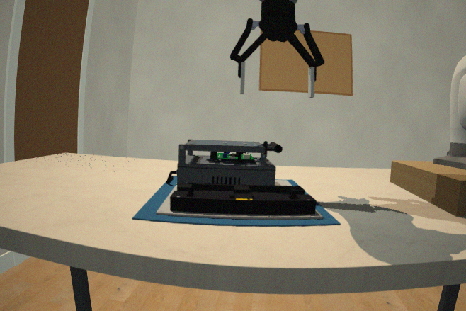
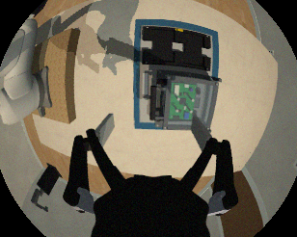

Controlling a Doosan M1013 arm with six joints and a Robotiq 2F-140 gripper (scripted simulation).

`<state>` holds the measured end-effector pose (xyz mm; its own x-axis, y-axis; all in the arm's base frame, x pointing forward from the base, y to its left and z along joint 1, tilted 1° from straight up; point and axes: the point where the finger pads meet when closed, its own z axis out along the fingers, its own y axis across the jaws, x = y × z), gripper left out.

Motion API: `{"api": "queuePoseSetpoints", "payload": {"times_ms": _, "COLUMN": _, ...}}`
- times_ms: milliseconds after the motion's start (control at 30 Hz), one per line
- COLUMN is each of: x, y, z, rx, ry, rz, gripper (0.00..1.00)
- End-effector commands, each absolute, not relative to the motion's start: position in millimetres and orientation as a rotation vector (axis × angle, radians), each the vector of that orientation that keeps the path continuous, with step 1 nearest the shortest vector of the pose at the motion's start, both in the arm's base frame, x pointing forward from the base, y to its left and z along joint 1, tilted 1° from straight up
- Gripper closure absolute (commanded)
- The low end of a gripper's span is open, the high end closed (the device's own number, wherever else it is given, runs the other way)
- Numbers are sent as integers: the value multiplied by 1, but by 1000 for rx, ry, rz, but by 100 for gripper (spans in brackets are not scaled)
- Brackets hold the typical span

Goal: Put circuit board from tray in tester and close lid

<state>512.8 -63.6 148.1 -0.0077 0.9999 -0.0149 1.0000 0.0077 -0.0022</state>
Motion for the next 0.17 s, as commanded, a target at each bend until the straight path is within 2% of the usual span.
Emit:
{"api": "queuePoseSetpoints", "payload": {"times_ms": 0, "x": 513, "y": -64, "z": 148, "rx": 2206, "ry": 2224, "rz": -19, "gripper": 0}}
{"api": "queuePoseSetpoints", "payload": {"times_ms": 133, "x": 513, "y": -64, "z": 148, "rx": 2206, "ry": 2224, "rz": -19, "gripper": 0}}
